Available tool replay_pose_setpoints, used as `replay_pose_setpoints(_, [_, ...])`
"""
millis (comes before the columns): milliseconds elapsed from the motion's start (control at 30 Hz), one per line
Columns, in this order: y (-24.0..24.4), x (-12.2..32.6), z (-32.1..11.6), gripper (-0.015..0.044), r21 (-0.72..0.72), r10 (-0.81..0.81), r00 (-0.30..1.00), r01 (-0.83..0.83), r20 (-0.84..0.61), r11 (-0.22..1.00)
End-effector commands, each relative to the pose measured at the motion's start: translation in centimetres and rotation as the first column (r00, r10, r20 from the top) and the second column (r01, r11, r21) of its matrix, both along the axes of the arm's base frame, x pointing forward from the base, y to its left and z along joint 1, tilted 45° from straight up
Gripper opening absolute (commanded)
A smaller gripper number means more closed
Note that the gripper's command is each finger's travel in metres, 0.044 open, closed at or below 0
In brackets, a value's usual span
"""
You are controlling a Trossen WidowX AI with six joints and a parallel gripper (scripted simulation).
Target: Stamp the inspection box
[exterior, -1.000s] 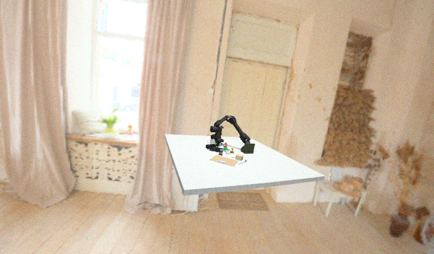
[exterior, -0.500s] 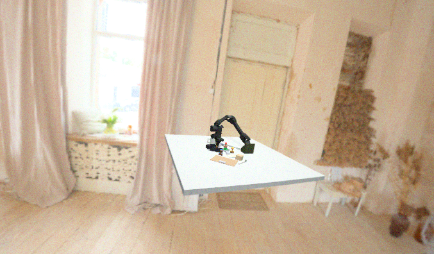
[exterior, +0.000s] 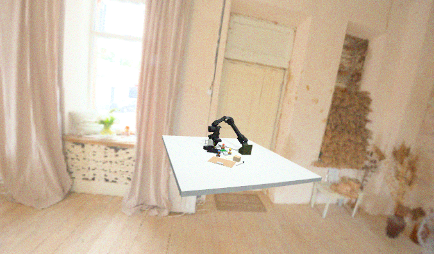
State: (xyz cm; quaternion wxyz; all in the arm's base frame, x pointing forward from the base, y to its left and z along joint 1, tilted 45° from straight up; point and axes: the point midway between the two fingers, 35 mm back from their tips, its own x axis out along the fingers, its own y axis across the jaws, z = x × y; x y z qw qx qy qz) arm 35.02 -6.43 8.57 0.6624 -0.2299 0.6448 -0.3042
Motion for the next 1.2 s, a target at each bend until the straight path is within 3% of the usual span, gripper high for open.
replay_pose_setpoints(0, [0.2, 0.1, 0.3, 0.0, 0.004, -0.002, 1.0, 0.002, 0.008, 1.0])
replay_pose_setpoints(1167, [1.4, 0.1, 1.5, 0.0, 0.004, -0.002, 1.0, 0.002, 0.007, 1.0])
